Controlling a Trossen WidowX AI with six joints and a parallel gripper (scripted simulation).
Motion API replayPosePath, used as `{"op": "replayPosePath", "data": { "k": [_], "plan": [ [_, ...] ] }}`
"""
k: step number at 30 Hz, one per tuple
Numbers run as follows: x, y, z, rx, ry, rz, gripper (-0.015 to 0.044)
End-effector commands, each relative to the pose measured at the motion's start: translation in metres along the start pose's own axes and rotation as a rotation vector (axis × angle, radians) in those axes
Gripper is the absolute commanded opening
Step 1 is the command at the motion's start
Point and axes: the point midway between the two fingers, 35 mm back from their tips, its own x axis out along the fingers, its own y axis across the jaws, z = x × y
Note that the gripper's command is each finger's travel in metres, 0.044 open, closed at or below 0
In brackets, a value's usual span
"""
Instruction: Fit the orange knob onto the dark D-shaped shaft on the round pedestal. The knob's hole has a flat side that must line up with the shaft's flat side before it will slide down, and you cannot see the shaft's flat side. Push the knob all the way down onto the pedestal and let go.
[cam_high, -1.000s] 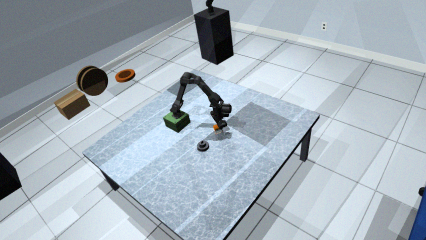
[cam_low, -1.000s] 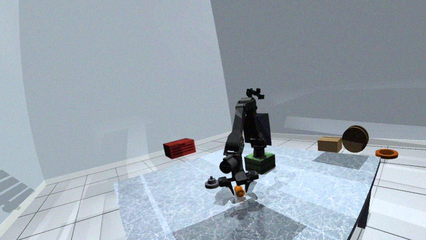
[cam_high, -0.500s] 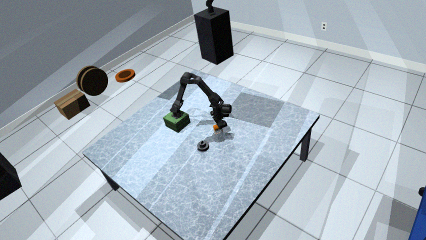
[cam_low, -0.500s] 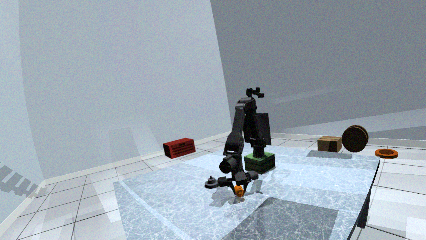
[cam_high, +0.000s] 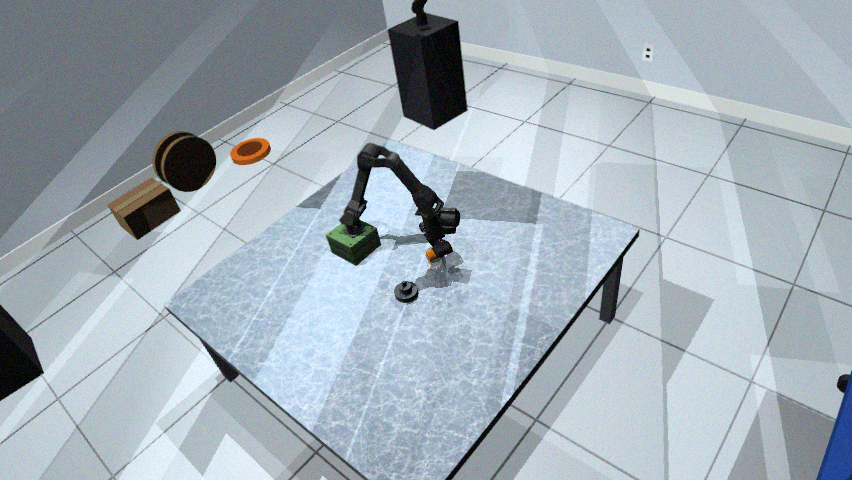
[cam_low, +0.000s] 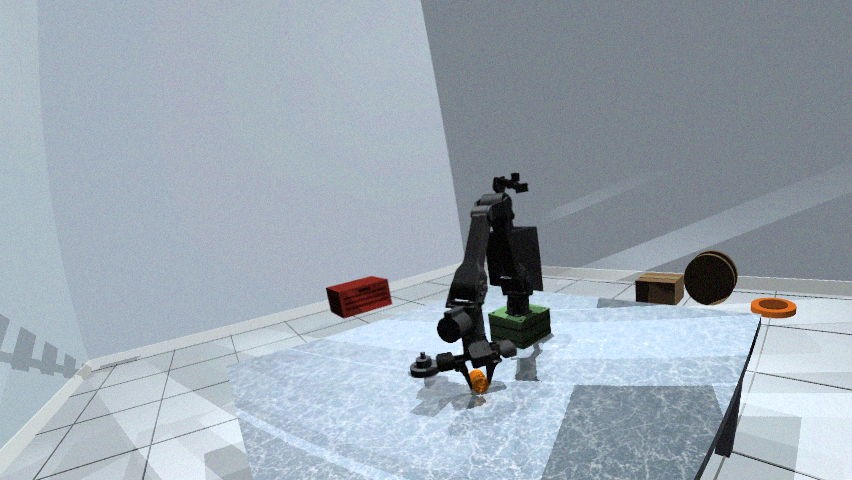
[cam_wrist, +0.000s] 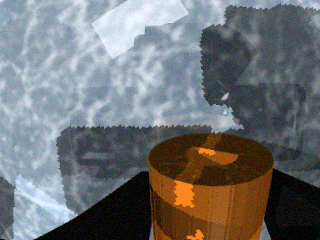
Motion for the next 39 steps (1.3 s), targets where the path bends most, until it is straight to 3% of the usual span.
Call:
{"op": "replayPosePath", "data": {
  "k": [1, 39],
  "plan": [
    [-0.004, 0.000, -0.004, -0.004, -0.075, 0.000, 0.0179],
    [-0.017, 0.000, -0.037, -0.003, -0.628, -0.001, 0.0179]
  ]
}}
